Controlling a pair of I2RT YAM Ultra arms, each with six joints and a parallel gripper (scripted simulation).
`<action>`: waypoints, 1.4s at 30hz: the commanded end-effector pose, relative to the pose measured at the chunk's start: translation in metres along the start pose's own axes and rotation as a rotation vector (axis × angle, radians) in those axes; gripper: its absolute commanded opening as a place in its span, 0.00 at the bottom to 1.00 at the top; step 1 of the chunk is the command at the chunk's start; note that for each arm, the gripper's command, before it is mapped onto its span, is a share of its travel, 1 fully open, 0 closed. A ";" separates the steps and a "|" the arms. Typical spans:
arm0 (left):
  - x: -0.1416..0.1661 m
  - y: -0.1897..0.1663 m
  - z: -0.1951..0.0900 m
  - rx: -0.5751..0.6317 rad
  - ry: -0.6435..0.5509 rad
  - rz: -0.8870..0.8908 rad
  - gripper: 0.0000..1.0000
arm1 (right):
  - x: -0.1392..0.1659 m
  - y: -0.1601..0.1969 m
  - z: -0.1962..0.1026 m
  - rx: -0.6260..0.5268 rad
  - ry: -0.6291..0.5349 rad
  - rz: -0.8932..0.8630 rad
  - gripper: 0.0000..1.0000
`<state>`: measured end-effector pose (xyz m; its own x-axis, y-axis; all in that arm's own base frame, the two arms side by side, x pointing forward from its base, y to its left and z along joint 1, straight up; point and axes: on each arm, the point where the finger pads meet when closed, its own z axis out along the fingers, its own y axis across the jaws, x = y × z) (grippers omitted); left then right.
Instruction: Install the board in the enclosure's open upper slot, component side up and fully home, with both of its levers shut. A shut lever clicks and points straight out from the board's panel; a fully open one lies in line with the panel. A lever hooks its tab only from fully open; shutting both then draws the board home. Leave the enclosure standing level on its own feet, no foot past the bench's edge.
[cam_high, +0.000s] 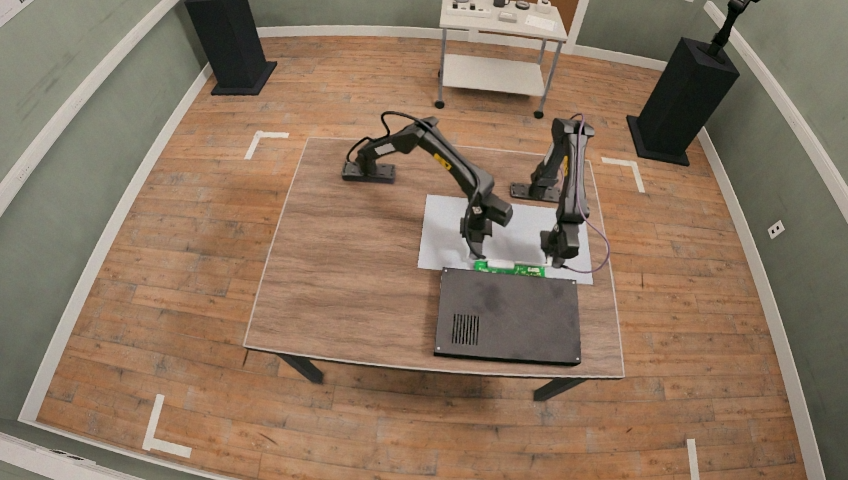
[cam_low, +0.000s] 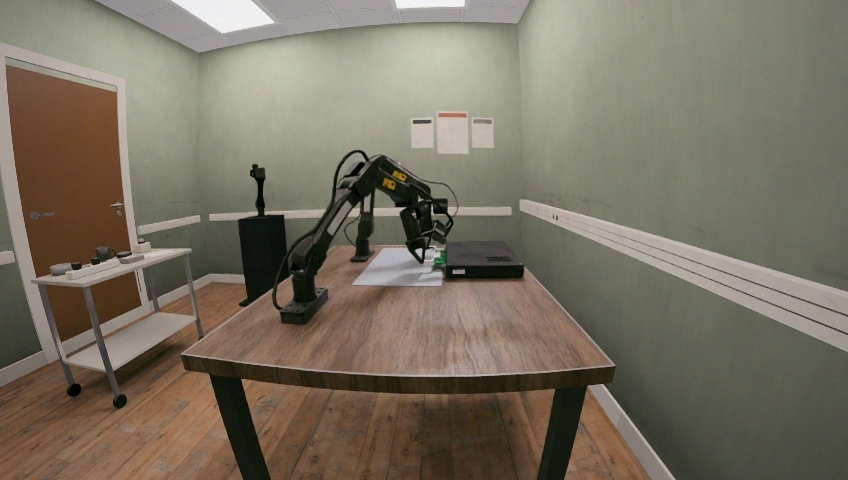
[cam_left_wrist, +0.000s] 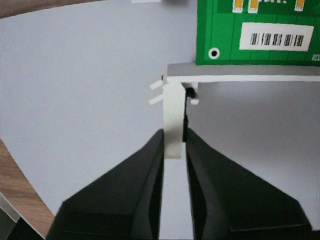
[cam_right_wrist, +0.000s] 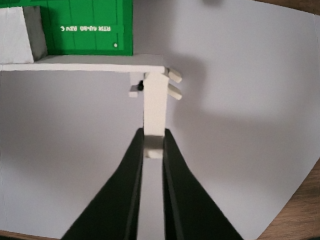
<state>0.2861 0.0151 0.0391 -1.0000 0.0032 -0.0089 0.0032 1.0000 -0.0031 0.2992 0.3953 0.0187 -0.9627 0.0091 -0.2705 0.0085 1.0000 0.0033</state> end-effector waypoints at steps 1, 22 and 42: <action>-0.002 0.003 0.001 -0.011 -0.020 -0.014 0.12 | -0.005 -0.002 -0.002 -0.003 -0.011 0.003 0.09; -0.006 0.010 -0.001 -0.009 -0.028 0.171 0.03 | -0.006 -0.007 -0.006 -0.072 -0.014 -0.196 0.03; -0.005 0.019 -0.001 -0.011 -0.002 0.424 0.03 | -0.009 -0.017 -0.005 -0.137 -0.017 -0.457 0.03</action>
<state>0.2885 0.0284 0.0386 -0.9339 0.3569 -0.0210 0.3567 0.9341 0.0101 0.3022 0.3801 0.0184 -0.8833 -0.3839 -0.2689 -0.3979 0.9174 -0.0027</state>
